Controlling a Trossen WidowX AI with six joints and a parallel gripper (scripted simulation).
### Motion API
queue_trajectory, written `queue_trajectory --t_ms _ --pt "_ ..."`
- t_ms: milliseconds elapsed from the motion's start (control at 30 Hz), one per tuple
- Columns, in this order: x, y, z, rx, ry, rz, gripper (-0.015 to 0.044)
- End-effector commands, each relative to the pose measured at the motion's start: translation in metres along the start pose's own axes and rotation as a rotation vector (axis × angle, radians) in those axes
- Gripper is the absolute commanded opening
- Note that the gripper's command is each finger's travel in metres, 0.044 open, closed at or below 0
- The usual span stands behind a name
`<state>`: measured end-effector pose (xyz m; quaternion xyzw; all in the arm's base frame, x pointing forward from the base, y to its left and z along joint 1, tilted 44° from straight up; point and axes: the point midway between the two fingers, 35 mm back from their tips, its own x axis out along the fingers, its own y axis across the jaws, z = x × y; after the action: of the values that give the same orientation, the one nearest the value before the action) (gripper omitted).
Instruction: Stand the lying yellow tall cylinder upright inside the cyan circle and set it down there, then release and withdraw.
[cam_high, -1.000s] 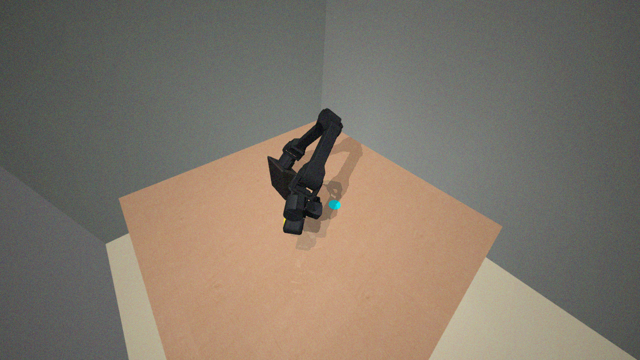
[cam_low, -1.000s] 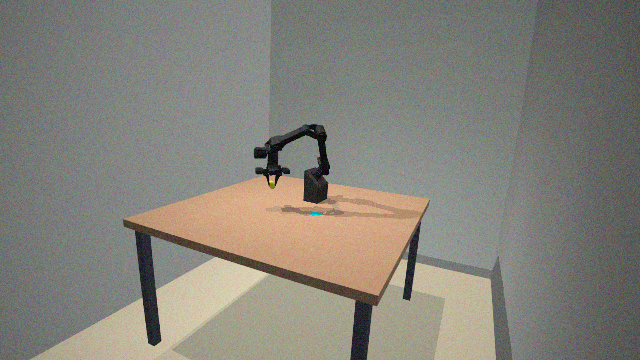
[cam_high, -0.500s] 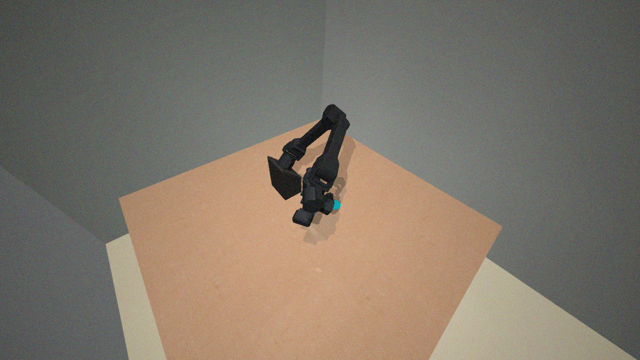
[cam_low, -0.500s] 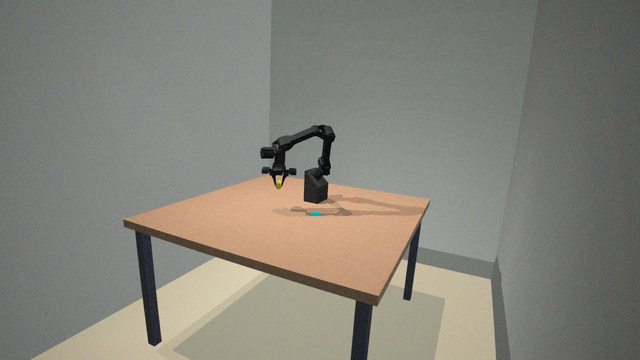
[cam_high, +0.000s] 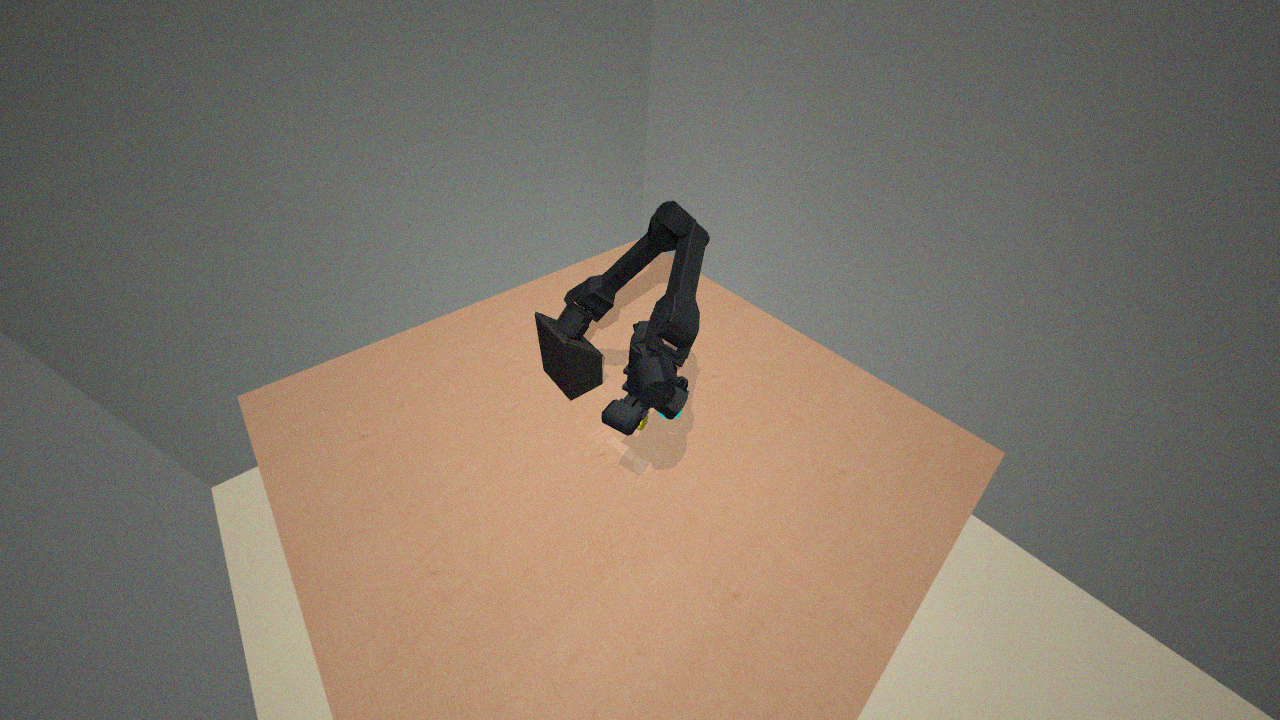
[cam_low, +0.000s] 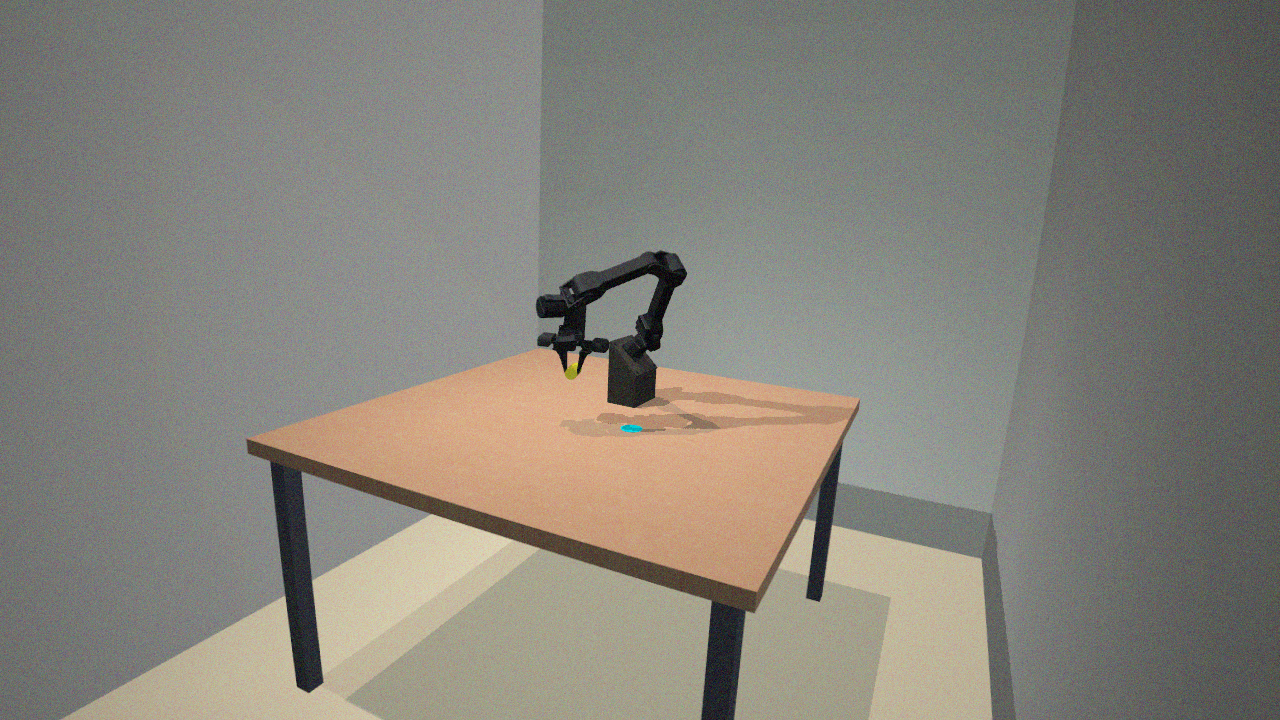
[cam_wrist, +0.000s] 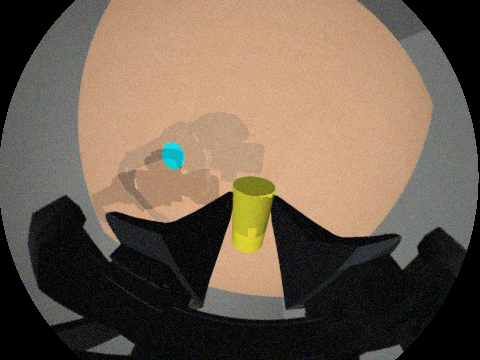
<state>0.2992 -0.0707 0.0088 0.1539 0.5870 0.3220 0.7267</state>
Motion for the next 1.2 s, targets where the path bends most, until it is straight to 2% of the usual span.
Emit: queue_trajectory --t_ms 0,1167 --pt "-0.001 0.012 0.003 0.051 -0.002 0.006 0.0105" --pt "-0.006 0.12 0.01 0.497 -0.003 0.025 0.0105"
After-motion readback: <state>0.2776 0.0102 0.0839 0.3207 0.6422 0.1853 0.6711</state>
